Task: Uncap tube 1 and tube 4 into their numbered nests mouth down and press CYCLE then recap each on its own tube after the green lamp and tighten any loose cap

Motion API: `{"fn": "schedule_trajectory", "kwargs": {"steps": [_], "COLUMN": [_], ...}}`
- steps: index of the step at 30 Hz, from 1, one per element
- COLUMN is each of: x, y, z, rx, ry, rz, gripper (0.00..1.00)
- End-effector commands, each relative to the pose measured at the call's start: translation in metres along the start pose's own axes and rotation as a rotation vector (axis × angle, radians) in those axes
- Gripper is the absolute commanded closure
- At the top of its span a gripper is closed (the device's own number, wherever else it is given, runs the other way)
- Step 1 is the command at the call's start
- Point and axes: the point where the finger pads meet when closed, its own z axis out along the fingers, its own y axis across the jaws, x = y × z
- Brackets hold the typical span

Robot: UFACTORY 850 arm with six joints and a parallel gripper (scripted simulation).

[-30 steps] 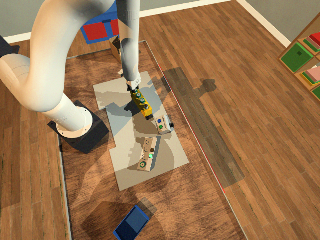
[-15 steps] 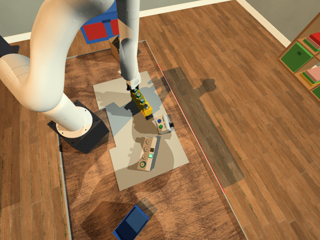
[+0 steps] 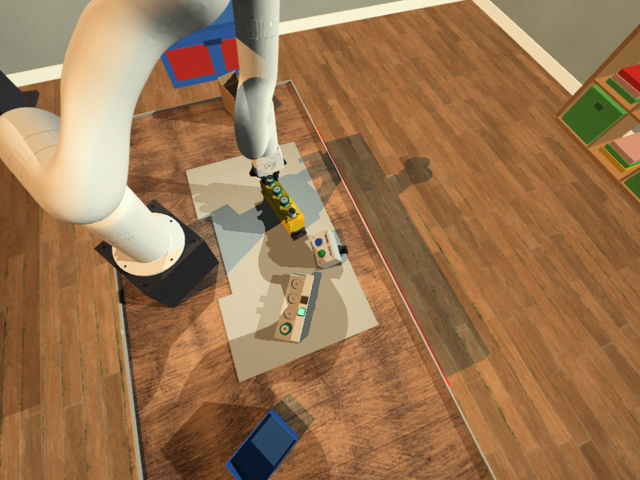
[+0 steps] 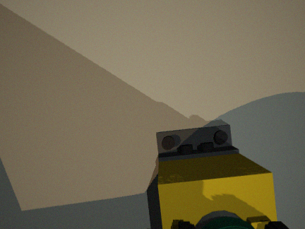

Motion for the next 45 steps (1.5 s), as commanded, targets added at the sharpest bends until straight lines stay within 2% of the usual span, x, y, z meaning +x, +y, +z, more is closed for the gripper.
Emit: {"fn": "schedule_trajectory", "kwargs": {"steps": [1, 5, 12, 13, 23, 27, 29, 45], "x": [0.0001, 0.0001, 0.0001, 0.0001, 0.0001, 0.0001, 0.0001, 0.0], "y": [0.0001, 0.0001, 0.0001, 0.0001, 0.0001, 0.0001, 0.0001, 0.0], "z": [0.0001, 0.0003, 0.0003, 0.0003, 0.0003, -0.0007, -0.0007, -0.0006], "rx": [-0.012, -0.011, -0.011, -0.011, -0.011, -0.012, -0.012, -0.014], "ry": [0.009, 0.01, 0.01, 0.01, 0.01, 0.009, 0.009, 0.005], "rz": [0.166, 0.285, 0.285, 0.285, 0.285, 0.125, 0.125, -0.475], "gripper": [1.0, 1.0, 1.0, 0.54, 0.54, 0.54, 0.54, 0.54]}}
